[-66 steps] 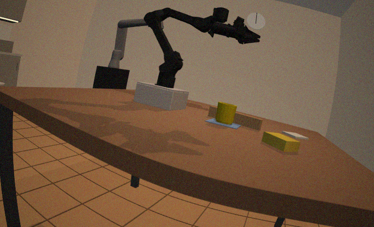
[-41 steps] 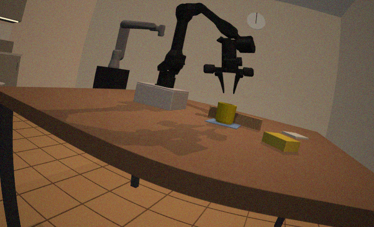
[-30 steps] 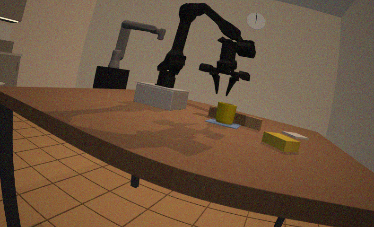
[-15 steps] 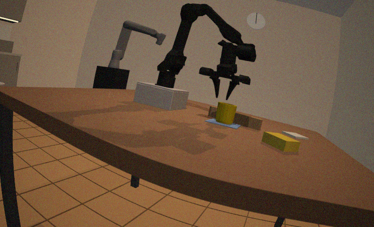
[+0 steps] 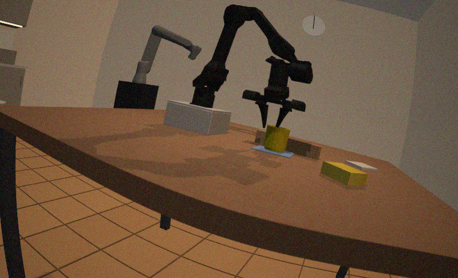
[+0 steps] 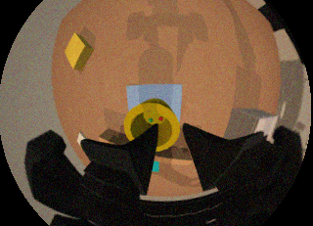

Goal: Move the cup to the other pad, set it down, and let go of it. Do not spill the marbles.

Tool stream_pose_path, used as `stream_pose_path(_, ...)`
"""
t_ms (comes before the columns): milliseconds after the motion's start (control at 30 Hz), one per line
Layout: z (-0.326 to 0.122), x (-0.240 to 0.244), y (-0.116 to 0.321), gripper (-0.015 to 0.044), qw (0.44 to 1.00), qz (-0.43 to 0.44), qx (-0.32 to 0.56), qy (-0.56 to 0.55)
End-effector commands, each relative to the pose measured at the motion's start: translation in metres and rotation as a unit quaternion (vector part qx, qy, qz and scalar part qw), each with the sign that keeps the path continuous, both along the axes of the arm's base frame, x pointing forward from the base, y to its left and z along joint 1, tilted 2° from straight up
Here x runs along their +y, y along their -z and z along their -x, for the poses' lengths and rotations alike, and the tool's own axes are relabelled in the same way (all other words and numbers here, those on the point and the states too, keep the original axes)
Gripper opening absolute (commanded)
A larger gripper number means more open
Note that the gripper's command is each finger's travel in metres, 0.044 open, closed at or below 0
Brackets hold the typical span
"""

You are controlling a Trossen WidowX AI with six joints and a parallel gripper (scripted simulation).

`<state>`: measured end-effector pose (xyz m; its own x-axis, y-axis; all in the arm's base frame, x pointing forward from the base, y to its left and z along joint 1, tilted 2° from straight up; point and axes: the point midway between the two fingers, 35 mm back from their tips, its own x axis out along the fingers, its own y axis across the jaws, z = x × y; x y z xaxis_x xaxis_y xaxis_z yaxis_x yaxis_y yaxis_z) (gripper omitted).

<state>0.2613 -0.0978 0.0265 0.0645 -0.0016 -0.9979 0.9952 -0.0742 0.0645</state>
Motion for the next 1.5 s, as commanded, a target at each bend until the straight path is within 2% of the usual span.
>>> stream_pose_path(0, 0.002, 0.001, 0.01, 0.0166, 1.0, 0.0, 0.006, 0.002)
stream_pose_path(667, 0.003, 0.001, 0.027, 0.0166, 1.0, 0.0, 0.006, 0.002)
stream_pose_path(1467, 0.002, 0.001, 0.025, 0.0, 1.0, -0.001, 0.004, 0.0)
